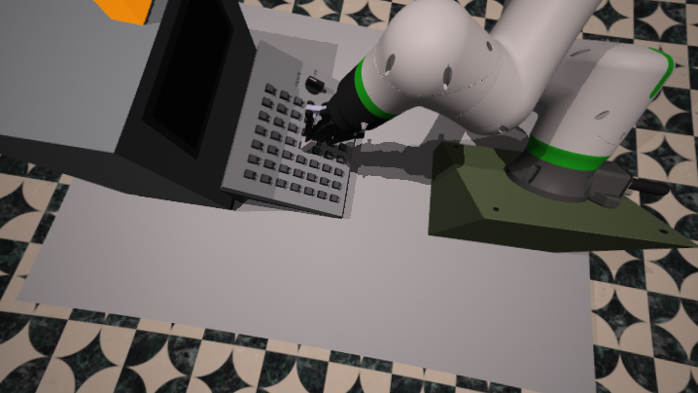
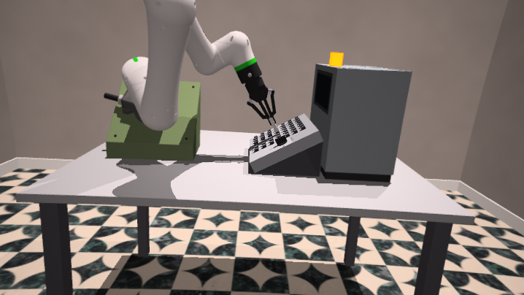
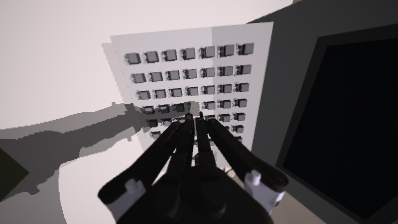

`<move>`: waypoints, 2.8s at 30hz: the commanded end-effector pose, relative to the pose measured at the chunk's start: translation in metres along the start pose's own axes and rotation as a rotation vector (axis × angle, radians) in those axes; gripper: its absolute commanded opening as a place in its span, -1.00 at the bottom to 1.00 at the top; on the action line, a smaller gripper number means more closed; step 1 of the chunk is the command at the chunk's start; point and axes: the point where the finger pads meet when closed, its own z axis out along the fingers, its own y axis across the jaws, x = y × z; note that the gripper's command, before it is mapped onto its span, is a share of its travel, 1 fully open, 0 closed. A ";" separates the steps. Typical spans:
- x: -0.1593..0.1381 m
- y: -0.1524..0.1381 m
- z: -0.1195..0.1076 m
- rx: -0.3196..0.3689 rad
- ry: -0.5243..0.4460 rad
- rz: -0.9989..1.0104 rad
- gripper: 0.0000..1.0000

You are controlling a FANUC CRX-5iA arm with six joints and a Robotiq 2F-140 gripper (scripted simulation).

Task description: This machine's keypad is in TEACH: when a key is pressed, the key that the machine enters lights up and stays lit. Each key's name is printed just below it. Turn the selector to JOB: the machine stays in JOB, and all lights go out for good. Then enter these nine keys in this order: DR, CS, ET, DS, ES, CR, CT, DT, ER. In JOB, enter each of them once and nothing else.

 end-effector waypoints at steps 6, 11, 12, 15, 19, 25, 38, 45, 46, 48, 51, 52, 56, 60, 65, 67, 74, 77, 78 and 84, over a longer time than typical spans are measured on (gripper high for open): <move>0.000 0.000 0.003 -0.001 0.000 0.000 -1.00; 0.000 0.000 0.006 -0.001 0.000 0.000 -1.00; 0.000 0.000 0.006 -0.001 0.000 0.000 -1.00; 0.000 0.000 0.008 -0.001 0.000 0.000 -1.00; 0.000 0.000 0.009 -0.001 0.000 0.000 -1.00; 0.000 0.000 0.010 -0.001 0.000 0.000 -1.00; 0.000 0.000 0.010 -0.001 0.000 0.000 -1.00; 0.000 0.000 0.010 -0.001 0.000 0.000 -1.00; 0.000 0.000 0.010 -0.001 0.000 0.000 -1.00; 0.000 0.000 0.010 -0.001 0.000 0.000 -1.00; 0.000 0.000 0.010 -0.001 0.000 0.000 -1.00; 0.000 0.000 0.010 -0.001 0.000 0.000 -1.00; 0.000 0.000 0.010 -0.001 0.000 0.000 -1.00; 0.000 0.000 0.010 -0.001 0.000 0.000 -1.00; 0.000 0.000 0.010 -0.001 0.000 0.000 -1.00; 0.000 0.000 0.010 -0.001 0.000 0.000 -1.00; 0.000 0.000 0.008 -0.001 0.000 0.000 -1.00; 0.000 0.000 0.005 -0.001 0.000 0.000 -1.00; 0.000 0.000 0.004 -0.001 0.000 0.000 -1.00; 0.000 0.000 -0.006 -0.001 0.000 0.000 -1.00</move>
